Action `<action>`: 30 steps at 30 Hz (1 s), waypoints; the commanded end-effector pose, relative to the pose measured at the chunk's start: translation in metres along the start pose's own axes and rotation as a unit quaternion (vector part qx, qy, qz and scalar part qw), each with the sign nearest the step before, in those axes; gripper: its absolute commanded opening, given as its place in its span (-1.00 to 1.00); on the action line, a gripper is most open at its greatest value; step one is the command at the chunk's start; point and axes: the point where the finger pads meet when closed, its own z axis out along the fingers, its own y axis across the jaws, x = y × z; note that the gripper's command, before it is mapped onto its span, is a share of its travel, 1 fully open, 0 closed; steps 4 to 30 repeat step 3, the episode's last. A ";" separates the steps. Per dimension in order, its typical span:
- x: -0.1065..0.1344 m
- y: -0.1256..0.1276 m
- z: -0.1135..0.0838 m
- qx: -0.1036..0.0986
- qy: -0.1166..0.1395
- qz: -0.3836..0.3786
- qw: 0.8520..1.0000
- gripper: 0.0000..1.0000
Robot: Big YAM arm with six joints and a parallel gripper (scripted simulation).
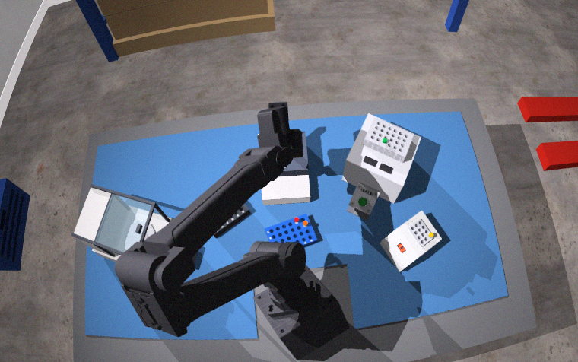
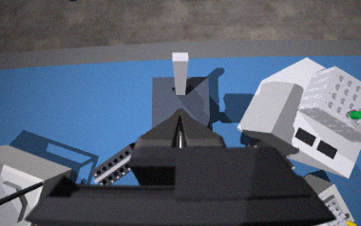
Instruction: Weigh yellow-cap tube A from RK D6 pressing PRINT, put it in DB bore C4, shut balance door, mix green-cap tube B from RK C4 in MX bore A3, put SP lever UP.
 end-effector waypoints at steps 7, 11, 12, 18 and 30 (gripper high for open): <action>-0.018 0.003 -0.002 -0.001 -0.015 -0.007 1.000 -1.00; -0.018 0.003 -0.002 -0.001 -0.015 -0.007 1.000 -1.00; -0.018 0.003 -0.002 -0.001 -0.015 -0.007 1.000 -1.00; -0.018 0.003 -0.002 -0.001 -0.015 -0.007 1.000 -1.00; -0.018 0.003 -0.002 -0.001 -0.015 -0.007 1.000 -1.00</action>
